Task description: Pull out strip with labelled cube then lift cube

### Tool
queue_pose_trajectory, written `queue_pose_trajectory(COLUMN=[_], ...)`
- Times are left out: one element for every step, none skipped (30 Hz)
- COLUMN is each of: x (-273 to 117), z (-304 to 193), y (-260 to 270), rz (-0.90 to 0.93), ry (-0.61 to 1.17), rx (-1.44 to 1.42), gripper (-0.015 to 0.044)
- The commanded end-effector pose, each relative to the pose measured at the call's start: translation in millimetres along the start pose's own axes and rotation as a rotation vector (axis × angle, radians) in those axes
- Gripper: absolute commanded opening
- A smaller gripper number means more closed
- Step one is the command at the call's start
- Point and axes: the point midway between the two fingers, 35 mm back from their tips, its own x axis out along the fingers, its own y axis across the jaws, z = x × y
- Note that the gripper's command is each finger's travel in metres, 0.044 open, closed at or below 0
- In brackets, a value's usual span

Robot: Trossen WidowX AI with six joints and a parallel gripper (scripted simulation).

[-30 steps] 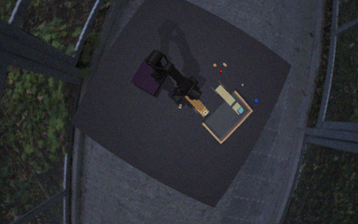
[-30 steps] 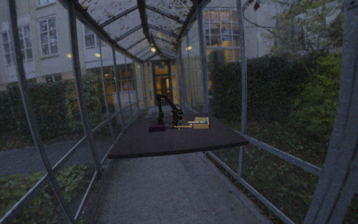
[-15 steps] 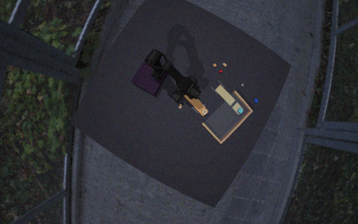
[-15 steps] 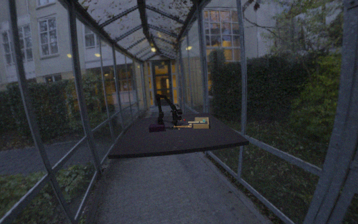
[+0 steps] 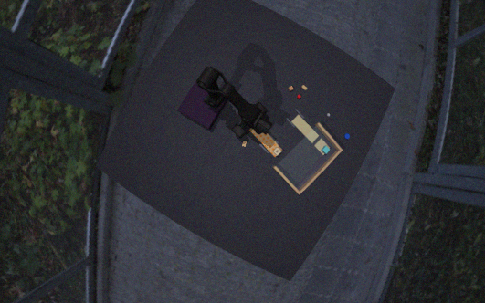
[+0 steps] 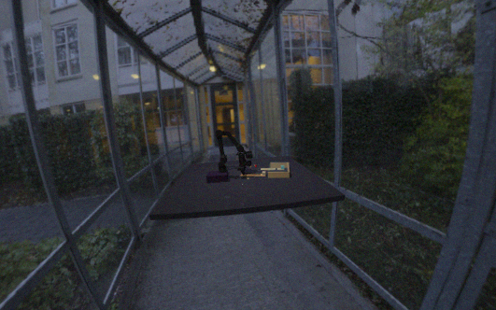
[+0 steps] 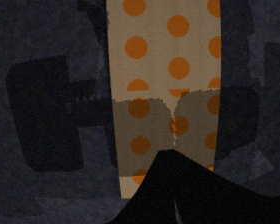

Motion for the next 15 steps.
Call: queue_pose_trajectory(x=[5, 5, 5, 5, -2, -9, -21, -33, -40, -43, -43, -43, -43, -43, -42], z=[-12, -12, -12, -12, 0, 1, 3, 3, 3, 3, 3, 3, 3, 3, 5], y=[-2, -2, -2, -2, 0, 0, 0, 0, 0, 0, 0, 0, 0, 0, 0], rz=[-0.005, -0.005, -0.005, -0.005, 0.0, -0.001, -0.002, -0.004, -0.004, -0.005, -0.005, -0.005, -0.005, -0.005, -0.005], ry=[0.035, 0.035, 0.035, 0.035, 0.002, 0.007, 0.016, 0.026, 0.031, 0.033, 0.033, 0.033, 0.033, 0.033, 0.033], rx=[0.003, 0.003, 0.003, 0.003, 0.0, 0.001, 0.002, 0.003, 0.003, 0.003, 0.003, 0.003, 0.003, 0.003, 0.006], gripper=[0.0, 0.0, 0.0, 0.0, 0.0, 0.0, 0.0, 0.0, 0.0, 0.0, 0.0, 0.0, 0.0, 0.0, 0.0026])
